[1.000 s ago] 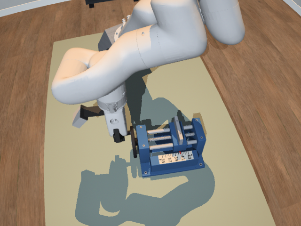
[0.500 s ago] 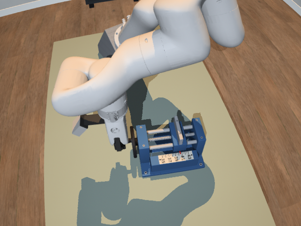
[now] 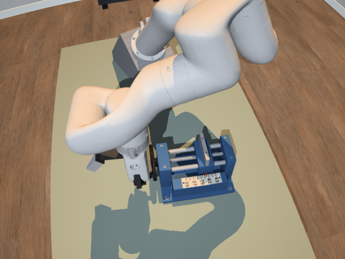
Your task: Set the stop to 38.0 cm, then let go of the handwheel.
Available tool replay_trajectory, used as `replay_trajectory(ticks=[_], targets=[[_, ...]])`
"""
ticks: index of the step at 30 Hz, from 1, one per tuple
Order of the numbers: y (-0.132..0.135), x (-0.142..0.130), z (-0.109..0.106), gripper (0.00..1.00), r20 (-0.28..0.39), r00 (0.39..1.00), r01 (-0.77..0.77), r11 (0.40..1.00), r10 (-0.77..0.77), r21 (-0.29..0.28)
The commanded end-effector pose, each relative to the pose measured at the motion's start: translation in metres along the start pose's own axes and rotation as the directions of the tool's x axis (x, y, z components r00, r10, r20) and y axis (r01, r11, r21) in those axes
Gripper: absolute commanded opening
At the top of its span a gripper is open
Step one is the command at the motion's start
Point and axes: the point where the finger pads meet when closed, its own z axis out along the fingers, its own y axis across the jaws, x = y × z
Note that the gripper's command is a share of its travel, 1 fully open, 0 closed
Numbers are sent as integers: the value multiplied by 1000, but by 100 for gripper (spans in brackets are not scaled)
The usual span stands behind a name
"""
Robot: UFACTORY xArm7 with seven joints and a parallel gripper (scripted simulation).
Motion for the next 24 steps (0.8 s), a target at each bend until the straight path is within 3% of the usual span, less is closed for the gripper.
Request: replay_trajectory(ticks=[1,24], targets=[[5,1,14,6,4,1000,-1,1000,2,-3],[38,1,30,6,4,1000,-2,1000,2,-3]])
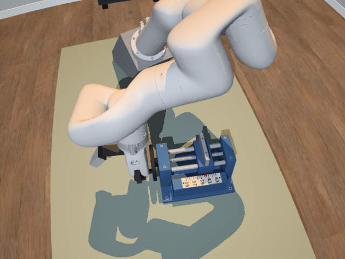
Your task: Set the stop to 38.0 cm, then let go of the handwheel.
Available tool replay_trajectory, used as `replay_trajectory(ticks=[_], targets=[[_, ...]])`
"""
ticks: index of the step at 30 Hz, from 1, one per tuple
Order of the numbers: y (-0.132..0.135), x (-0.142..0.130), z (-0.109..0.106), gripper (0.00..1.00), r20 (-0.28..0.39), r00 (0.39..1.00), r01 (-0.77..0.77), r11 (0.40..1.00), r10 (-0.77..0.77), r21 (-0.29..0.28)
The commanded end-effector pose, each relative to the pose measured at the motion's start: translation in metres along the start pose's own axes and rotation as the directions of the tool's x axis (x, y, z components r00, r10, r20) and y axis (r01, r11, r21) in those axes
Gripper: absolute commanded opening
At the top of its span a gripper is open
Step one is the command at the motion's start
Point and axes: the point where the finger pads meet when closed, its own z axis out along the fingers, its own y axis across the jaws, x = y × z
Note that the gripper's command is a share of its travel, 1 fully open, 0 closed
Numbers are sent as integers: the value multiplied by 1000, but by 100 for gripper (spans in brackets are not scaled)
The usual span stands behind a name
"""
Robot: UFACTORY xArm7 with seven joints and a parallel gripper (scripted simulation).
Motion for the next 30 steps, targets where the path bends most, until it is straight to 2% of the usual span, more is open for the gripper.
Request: replay_trajectory(ticks=[1,12,19,30], targets=[[8,1,-1,6,-1,1000,0,1000,0,6],[23,1,-6,6,-1,1000,0,1000,0,6],[38,1,-29,6,-1,1000,0,1000,0,6],[35,1,-53,6,-1,1000,0,1000,0,6]])
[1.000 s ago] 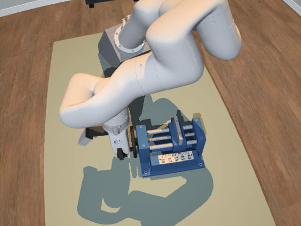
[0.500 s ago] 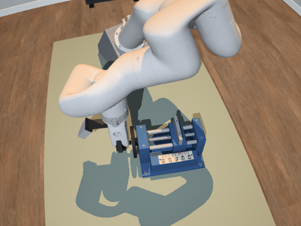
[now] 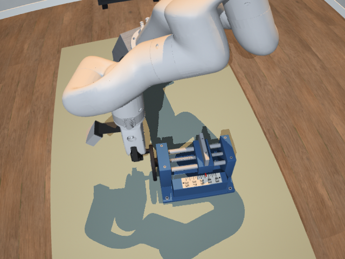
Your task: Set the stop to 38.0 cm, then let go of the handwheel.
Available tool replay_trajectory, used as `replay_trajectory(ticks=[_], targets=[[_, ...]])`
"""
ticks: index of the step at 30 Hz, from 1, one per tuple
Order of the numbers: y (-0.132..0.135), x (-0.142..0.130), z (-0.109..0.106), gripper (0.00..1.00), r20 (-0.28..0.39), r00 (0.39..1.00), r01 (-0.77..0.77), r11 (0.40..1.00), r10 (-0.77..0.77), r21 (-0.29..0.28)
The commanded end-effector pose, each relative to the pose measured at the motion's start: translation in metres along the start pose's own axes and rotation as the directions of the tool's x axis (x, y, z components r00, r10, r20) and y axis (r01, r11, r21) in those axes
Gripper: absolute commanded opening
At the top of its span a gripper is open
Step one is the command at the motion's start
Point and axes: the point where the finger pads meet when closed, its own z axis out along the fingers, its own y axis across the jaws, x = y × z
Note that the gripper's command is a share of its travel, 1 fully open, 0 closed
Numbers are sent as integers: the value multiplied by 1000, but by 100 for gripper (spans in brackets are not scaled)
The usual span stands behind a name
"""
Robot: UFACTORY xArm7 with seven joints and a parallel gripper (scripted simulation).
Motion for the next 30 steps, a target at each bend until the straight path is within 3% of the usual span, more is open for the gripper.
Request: replay_trajectory(ticks=[1,16,30], targets=[[-5,1,-14,6,-7,1000,0,1000,0,2],[-27,1,-30,6,-7,1000,0,1000,0,2],[-55,1,-24,6,-7,1000,0,1000,0,2]])
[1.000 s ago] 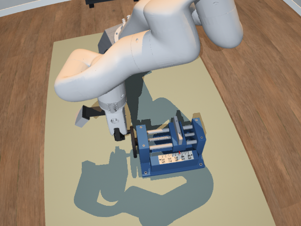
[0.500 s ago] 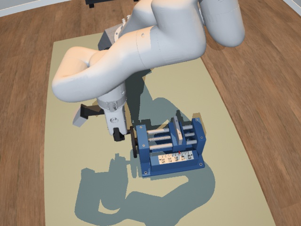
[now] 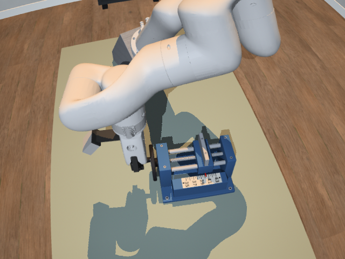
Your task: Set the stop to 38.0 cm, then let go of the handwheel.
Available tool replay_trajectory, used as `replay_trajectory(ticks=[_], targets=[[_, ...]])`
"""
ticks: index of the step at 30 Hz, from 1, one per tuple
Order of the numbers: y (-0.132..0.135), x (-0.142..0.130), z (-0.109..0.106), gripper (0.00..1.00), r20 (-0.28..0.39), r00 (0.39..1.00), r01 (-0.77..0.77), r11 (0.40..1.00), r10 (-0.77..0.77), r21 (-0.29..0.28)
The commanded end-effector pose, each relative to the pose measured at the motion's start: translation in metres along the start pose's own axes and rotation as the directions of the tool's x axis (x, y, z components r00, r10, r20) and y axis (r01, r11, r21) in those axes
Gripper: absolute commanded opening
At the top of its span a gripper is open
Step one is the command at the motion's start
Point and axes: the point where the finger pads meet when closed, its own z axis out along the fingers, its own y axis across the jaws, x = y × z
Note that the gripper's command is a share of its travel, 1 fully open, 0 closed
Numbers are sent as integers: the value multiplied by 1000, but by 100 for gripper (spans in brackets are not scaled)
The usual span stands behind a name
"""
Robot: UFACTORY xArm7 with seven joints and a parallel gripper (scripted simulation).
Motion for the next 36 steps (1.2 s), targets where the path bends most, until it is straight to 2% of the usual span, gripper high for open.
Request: replay_trajectory(ticks=[1,9,18,36], targets=[[-12,1,5,6,0,1000,-1,1000,1,-1],[-24,1,30,6,0,1000,-1,1000,1,-1],[-20,1,50,6,0,1000,-1,1000,1,-1],[-5,1,65,6,0,1000,-1,1000,1,-1]])
